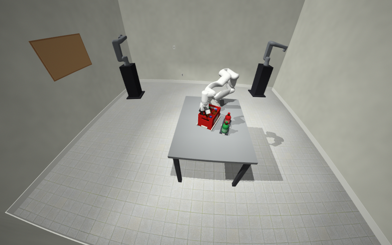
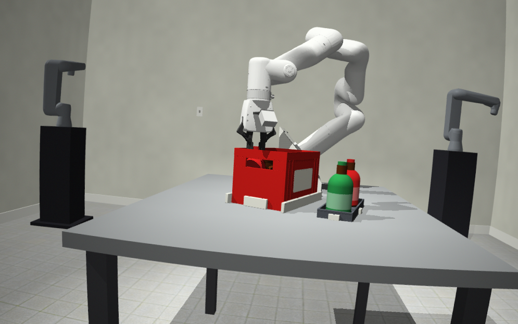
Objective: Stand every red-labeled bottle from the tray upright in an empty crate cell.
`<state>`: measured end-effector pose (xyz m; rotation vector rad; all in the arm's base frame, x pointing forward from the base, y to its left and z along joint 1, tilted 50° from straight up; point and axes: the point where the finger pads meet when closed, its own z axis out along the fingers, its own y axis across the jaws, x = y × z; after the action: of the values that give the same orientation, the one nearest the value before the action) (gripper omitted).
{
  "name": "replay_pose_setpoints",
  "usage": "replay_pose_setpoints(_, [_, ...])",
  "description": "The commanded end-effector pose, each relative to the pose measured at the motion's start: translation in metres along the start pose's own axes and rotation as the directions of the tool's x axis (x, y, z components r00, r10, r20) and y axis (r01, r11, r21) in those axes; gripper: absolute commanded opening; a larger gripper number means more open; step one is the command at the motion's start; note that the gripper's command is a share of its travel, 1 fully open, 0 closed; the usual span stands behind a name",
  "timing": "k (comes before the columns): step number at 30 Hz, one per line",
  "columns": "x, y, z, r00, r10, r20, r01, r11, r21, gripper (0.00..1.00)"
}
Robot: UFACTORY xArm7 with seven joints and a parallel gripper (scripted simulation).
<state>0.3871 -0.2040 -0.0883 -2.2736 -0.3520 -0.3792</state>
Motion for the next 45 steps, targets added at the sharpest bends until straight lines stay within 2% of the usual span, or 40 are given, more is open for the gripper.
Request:
replay_pose_setpoints(1, [0.000,0.002,-0.002,1.000,0.000,-0.001,0.000,1.000,-0.006,0.00])
replay_pose_setpoints(45, [0.000,0.002,0.012,1.000,0.000,-0.001,0.000,1.000,-0.006,0.00])
